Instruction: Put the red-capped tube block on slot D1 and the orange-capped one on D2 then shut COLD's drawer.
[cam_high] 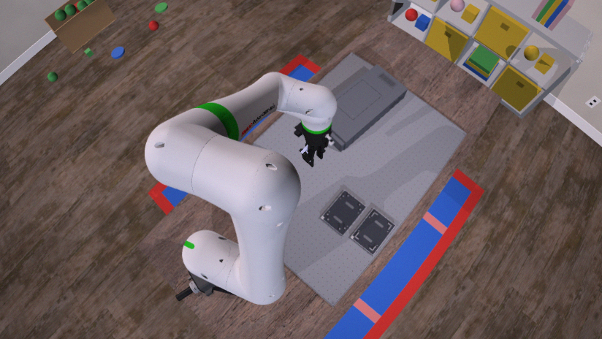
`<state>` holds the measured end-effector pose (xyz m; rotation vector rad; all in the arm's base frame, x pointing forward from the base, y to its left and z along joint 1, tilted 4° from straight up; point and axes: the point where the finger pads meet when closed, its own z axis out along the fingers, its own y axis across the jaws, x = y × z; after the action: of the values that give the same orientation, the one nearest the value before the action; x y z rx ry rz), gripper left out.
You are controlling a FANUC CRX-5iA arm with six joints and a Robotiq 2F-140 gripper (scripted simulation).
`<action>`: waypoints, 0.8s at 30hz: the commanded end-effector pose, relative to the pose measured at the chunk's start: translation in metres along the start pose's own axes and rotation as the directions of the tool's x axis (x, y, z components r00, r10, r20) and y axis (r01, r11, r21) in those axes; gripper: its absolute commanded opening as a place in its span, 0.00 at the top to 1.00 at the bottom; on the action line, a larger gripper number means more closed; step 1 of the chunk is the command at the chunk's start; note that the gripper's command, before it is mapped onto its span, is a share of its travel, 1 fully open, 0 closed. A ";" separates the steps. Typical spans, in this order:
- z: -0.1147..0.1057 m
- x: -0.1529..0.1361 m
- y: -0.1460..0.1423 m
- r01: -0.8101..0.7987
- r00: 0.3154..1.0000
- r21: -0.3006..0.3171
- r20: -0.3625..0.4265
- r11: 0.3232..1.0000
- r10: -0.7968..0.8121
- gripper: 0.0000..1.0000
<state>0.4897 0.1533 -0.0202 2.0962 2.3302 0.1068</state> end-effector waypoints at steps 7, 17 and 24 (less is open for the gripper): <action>0.012 0.016 0.022 0.000 1.000 -0.001 0.000 1.000 0.000 0.66; 0.029 0.038 0.050 0.000 1.000 -0.001 0.000 1.000 0.000 0.66; 0.038 0.049 0.065 0.000 1.000 -0.001 0.000 1.000 0.000 0.66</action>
<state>0.5446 0.2051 -0.0501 2.0963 2.3300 0.1069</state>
